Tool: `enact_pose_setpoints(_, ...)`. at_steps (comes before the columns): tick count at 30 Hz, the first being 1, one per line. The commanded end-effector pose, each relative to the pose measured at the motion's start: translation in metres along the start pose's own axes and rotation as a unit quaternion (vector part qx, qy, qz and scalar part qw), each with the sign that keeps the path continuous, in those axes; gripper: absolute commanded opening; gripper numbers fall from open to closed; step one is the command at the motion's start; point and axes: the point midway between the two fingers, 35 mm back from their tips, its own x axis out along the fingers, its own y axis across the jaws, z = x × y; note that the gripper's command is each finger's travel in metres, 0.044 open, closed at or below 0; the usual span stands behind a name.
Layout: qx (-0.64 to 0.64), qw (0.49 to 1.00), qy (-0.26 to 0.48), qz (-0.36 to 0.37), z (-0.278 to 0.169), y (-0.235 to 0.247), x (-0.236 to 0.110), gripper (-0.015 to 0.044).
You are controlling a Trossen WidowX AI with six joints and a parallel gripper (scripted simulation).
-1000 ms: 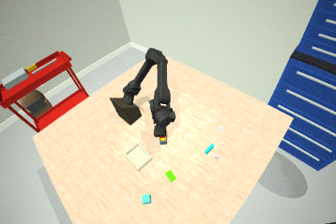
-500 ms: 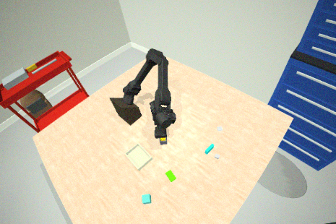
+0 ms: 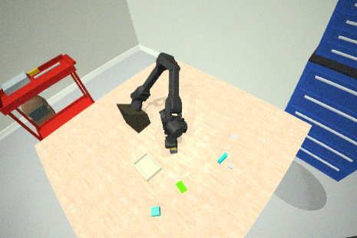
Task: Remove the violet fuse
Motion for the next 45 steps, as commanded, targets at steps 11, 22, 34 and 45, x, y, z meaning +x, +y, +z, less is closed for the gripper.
enact_pose_setpoints(11, 0.005, 1.0, 0.001, 0.005, -0.002, 0.002, 0.008, 0.0073)
enact_pose_setpoints(22, 0.005, 1.0, 0.001, 0.005, -0.002, 0.002, 0.013, 0.0073)
enact_pose_setpoints(34, 0.005, 1.0, 0.001, 0.006, -0.002, 0.002, 0.018, 0.0073)
enact_pose_setpoints(45, 0.002, 1.0, 0.001, 0.004, -0.002, 0.002, 0.017, 0.0013)
